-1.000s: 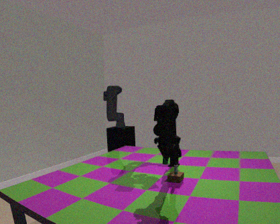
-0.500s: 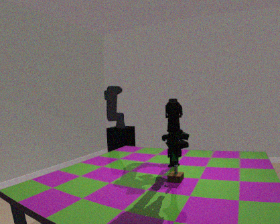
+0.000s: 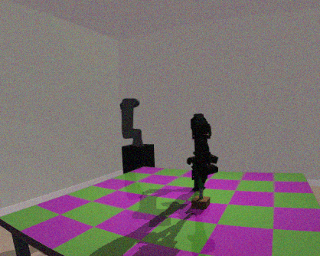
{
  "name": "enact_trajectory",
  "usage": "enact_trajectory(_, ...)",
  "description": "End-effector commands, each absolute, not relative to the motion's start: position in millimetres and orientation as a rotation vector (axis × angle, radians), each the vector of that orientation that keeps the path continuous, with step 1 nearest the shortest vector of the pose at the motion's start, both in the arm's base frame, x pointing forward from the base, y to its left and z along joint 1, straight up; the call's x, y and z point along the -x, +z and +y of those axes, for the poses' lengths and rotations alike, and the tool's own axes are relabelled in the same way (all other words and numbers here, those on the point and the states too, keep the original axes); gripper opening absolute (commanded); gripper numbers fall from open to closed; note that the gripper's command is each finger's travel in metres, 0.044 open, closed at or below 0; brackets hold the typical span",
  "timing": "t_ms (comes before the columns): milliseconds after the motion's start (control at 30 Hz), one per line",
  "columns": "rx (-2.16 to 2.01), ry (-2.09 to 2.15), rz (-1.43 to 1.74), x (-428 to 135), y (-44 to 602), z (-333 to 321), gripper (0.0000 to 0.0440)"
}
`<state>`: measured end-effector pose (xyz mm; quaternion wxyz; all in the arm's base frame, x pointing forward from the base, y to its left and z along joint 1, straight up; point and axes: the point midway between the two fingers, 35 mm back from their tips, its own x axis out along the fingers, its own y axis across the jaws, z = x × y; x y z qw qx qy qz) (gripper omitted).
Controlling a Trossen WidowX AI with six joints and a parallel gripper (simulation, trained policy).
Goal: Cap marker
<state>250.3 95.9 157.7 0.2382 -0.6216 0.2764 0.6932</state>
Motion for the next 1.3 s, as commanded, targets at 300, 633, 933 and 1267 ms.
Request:
enact_trajectory(300, 1.679, 1.946, 0.745, -248.2, 128.0, 95.4, 0.0000)
enact_trajectory(633, 1.694, 1.983, 0.710, -246.8, 103.7, 95.4, 0.0003)
enact_trajectory(933, 1.711, 2.020, 0.688, -242.1, 90.6, 93.9, 0.0042)
enact_trajectory(1267, 1.766, 2.026, 0.655, -244.8, 84.2, 90.0, 0.0057)
